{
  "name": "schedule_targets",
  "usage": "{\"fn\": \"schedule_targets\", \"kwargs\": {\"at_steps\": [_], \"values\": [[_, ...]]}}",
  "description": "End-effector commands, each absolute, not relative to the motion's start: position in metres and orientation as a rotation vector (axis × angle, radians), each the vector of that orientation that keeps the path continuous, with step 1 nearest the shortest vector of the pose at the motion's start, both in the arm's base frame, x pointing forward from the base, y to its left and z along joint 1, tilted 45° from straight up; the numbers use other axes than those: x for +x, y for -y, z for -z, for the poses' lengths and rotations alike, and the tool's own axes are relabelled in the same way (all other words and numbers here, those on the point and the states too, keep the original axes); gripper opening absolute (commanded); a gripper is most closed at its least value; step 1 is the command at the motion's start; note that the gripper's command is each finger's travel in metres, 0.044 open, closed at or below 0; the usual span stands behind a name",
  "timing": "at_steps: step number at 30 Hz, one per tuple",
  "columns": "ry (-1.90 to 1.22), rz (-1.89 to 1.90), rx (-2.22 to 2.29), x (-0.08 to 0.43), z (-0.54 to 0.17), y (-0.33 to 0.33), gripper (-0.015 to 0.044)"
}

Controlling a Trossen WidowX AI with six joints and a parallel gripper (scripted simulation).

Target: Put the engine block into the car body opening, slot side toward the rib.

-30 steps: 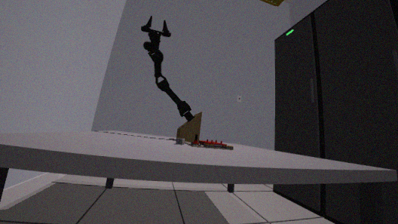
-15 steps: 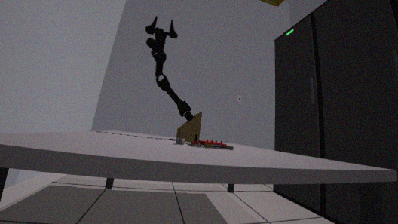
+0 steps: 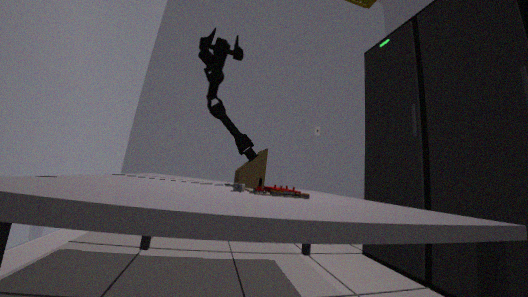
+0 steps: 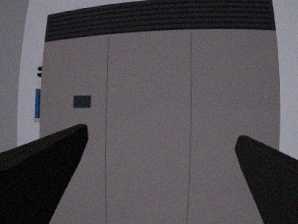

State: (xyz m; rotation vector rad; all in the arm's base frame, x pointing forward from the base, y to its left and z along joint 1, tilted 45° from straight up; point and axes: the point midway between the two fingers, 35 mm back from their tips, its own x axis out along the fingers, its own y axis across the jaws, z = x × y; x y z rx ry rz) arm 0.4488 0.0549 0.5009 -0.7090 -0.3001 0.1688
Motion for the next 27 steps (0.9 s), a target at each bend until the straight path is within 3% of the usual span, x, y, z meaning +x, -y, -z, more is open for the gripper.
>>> {"fn": "schedule_targets", "kwargs": {"at_steps": [1,27], "values": [[0.229,-0.146,-0.774,0.459,-0.481,-0.048,0.044],[-0.311,-0.138,-1.267,0.492,-0.337,0.004,0.044]]}}
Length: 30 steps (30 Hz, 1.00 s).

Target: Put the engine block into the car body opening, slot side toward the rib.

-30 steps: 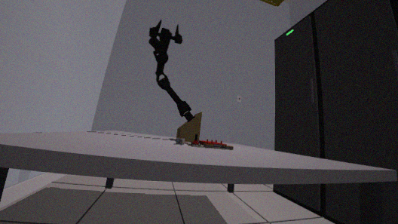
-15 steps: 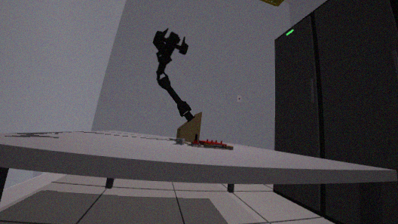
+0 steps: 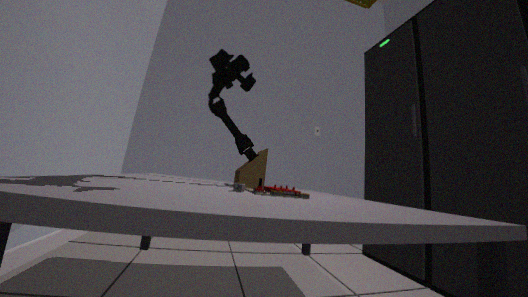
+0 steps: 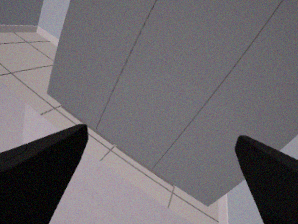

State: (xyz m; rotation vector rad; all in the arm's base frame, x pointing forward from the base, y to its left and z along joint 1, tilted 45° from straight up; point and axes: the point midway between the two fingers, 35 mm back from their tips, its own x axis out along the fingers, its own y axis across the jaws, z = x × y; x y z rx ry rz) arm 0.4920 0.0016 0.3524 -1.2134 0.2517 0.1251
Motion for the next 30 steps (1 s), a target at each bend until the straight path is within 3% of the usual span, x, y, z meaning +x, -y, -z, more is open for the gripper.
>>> {"fn": "schedule_targets", "kwargs": {"at_steps": [1,30], "values": [[-0.332,-0.144,-1.287,0.492,-0.331,0.006,0.044],[-0.945,-0.519,-1.829,0.454,-0.189,0.062,0.044]]}}
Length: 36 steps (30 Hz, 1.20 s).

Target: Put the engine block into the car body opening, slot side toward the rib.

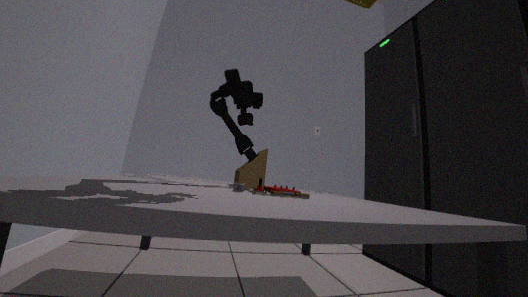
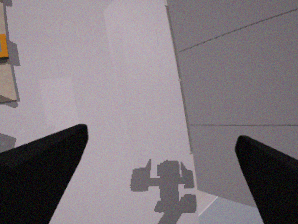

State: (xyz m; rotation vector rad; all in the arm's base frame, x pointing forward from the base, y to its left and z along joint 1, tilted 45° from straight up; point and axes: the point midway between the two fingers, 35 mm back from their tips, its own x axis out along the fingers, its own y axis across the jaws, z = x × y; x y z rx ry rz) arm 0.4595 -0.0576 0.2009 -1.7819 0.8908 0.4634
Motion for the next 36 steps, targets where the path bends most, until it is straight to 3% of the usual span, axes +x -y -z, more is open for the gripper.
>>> {"fn": "schedule_targets", "kwargs": {"at_steps": [1,36], "values": [[-0.965,-0.54,-1.845,0.452,-0.184,0.064,0.044],[-1.461,-1.622,-2.234,0.356,-0.09,0.117,0.044]]}}
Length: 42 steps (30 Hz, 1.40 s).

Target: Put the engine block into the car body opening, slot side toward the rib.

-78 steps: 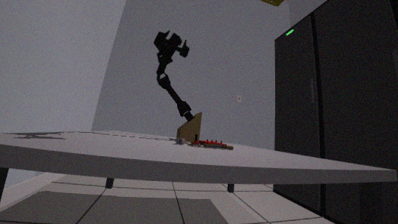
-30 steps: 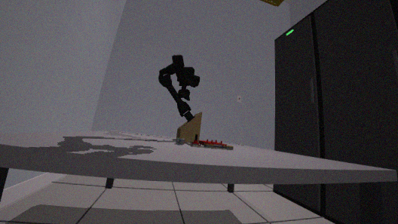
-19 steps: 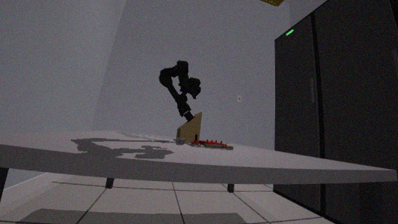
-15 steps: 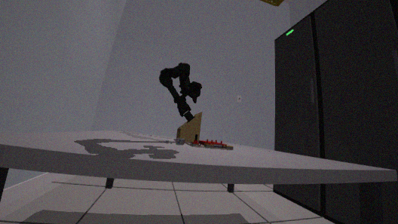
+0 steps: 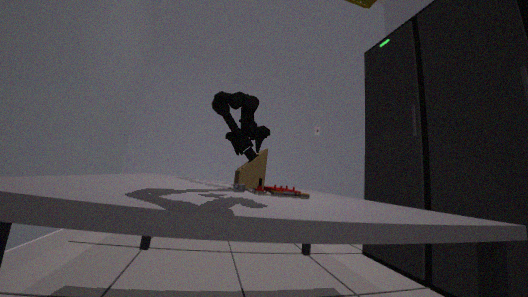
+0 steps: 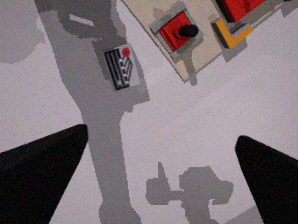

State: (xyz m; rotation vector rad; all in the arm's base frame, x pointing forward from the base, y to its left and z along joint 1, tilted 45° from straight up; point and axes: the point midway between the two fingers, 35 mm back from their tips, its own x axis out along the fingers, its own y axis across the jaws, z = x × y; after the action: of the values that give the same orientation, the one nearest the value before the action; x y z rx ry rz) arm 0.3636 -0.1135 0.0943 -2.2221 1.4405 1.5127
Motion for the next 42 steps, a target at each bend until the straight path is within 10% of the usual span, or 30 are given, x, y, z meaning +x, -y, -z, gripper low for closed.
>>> {"fn": "schedule_targets", "kwargs": {"at_steps": [1,42], "values": [[-1.467,-1.663,-2.237,0.353,-0.089,0.119,0.044],[-1.498,-1.939,-2.241,0.327,-0.007,0.207,0.044]]}}
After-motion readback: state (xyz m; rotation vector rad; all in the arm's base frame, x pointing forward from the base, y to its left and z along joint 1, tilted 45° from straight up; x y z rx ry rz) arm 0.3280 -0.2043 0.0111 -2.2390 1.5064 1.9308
